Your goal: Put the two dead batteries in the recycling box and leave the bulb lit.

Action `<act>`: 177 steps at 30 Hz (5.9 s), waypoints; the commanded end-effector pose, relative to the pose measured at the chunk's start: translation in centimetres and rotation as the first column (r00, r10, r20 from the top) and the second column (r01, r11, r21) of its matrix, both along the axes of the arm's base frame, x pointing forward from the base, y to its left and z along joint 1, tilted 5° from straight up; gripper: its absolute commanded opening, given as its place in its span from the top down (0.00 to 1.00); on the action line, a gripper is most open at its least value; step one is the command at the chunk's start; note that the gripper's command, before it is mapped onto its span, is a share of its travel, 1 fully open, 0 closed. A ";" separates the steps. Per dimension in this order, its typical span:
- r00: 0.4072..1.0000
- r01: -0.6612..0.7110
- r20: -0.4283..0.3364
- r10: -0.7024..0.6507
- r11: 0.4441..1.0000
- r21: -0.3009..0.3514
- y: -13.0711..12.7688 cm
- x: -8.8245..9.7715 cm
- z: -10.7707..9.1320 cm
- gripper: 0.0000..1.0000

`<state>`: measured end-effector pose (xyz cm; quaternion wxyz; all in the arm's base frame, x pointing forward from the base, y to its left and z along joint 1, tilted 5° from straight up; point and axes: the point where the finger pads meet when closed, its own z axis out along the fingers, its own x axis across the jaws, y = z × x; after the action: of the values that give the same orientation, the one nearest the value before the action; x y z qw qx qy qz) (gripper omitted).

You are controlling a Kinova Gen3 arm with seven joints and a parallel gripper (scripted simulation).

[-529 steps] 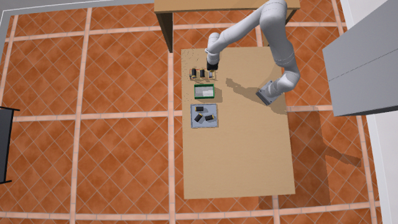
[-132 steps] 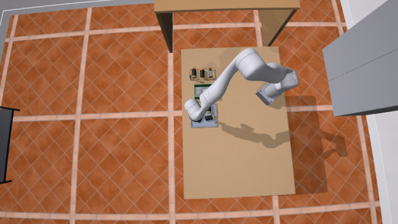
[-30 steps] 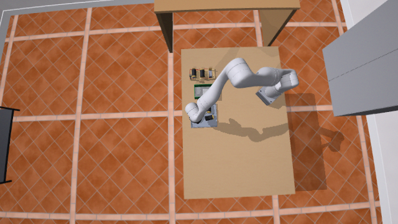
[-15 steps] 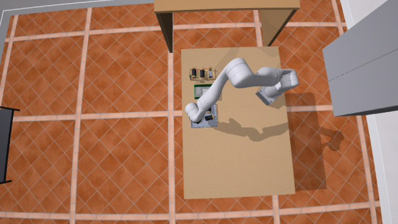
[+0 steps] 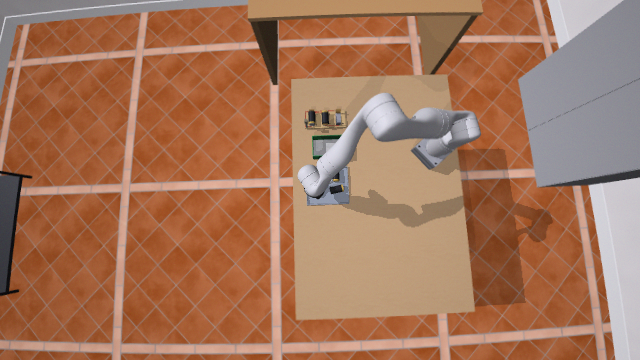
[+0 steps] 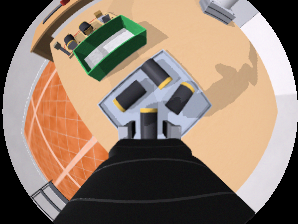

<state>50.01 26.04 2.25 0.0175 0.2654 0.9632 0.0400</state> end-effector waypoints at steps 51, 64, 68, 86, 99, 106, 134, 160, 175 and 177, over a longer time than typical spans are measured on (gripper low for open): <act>1.000 0.000 0.002 0.000 1.000 0.001 0.3 0.3 -4.4 0.43; 1.000 0.000 0.002 0.000 1.000 0.001 0.3 0.3 -4.4 0.43; 1.000 0.000 0.002 0.000 1.000 0.001 0.3 0.3 -4.3 0.43; 1.000 0.000 0.002 0.000 1.000 0.001 0.0 0.1 0.1 0.43; 1.000 0.000 0.002 0.000 1.000 0.001 -0.2 -0.2 4.2 0.43; 1.000 0.000 0.002 0.000 1.000 0.001 -0.5 -0.4 7.8 0.43; 1.000 0.018 0.001 -0.018 1.000 0.002 -0.6 -0.4 8.7 0.43; 0.989 0.146 -0.009 -0.146 0.989 0.009 -0.6 -0.4 8.7 0.43; 0.956 0.294 -0.021 -0.293 0.956 0.015 -0.6 -0.4 8.7 0.43; 0.947 0.321 -0.023 -0.320 0.947 0.016 -0.6 -0.4 8.7 0.43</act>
<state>49.52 25.40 10.85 0.0104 0.4135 0.9094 0.0424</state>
